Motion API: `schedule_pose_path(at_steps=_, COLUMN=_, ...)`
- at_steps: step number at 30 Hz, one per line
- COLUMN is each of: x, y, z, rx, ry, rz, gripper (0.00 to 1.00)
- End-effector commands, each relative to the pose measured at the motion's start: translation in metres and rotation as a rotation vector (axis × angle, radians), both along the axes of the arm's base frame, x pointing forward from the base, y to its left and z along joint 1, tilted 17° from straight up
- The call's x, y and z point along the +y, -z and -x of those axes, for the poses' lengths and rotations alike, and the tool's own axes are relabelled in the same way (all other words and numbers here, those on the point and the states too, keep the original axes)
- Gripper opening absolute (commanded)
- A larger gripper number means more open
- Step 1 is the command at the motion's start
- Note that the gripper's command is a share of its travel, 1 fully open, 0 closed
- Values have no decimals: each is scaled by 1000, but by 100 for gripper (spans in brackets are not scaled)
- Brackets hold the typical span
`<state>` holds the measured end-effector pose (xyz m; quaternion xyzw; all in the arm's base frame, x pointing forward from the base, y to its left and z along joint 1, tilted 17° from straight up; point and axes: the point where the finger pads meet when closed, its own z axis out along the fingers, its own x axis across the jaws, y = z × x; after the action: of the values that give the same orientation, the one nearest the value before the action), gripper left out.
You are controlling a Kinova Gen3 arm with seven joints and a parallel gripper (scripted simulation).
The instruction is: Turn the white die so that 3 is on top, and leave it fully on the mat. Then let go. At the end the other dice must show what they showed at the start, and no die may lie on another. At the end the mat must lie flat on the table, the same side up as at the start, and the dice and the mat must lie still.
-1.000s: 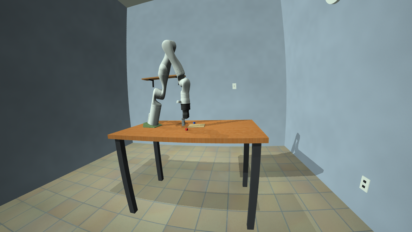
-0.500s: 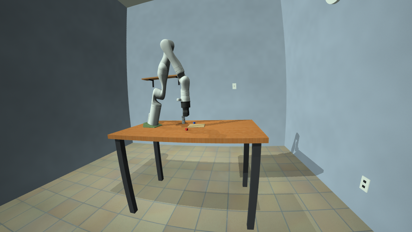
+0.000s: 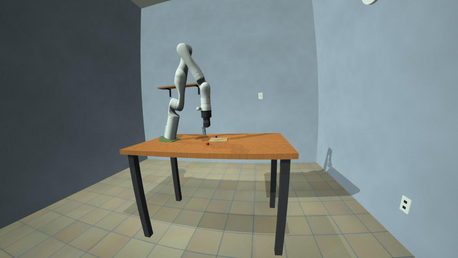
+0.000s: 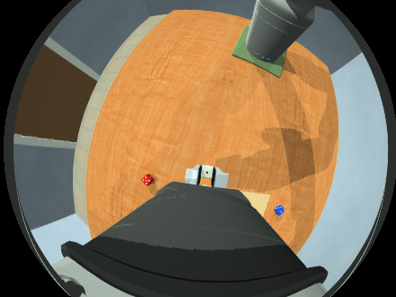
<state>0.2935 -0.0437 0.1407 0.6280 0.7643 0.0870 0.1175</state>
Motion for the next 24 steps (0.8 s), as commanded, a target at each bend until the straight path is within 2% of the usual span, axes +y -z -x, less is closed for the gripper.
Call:
schedule_pose_path(at_steps=1, x=-10, y=-3, z=1, rx=-3, ry=32, rz=6, gripper=34)
schedule_pose_path(at_steps=24, x=-10, y=-17, z=6, rx=-2, ry=31, rz=6, gripper=34)
